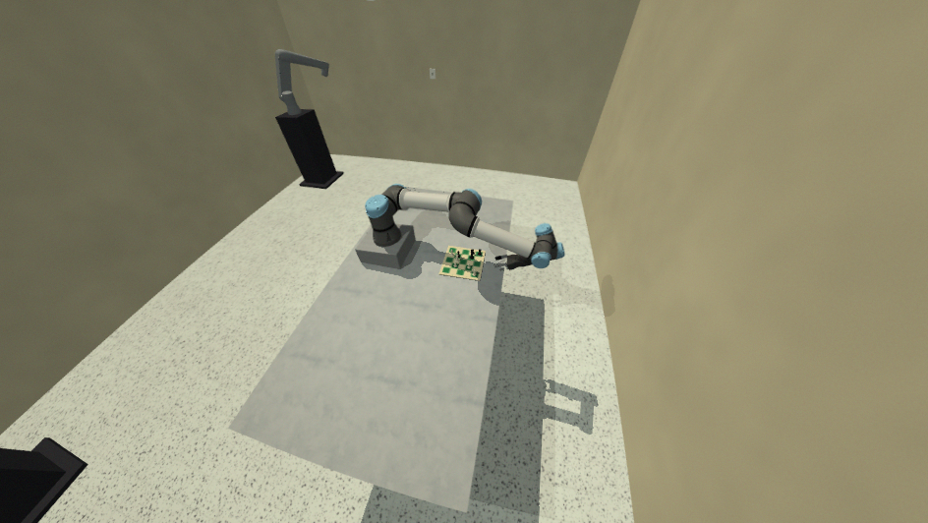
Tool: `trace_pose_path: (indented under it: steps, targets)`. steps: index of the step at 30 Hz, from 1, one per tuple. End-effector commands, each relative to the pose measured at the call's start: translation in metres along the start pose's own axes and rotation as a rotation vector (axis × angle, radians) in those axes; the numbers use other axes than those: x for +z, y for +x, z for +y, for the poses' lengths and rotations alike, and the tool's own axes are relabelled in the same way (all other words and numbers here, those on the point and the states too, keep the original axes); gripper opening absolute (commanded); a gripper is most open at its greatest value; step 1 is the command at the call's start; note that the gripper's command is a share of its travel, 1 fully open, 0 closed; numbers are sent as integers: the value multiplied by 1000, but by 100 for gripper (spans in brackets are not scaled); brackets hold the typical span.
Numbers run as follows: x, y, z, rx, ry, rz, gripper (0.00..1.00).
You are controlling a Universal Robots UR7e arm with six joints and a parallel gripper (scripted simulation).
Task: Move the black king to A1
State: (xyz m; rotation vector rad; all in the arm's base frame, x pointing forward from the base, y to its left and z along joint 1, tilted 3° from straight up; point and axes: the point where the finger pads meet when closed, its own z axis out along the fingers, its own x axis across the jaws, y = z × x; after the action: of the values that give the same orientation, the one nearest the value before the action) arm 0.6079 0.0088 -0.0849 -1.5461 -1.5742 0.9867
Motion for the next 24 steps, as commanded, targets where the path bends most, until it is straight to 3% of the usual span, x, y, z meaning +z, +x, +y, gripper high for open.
trace_pose_path:
  steps: [1, 24]
  targets:
    - [0, 4, 3, -21, -6, 3, 100]
    - [-1, 3, 2, -19, -6, 4, 100]
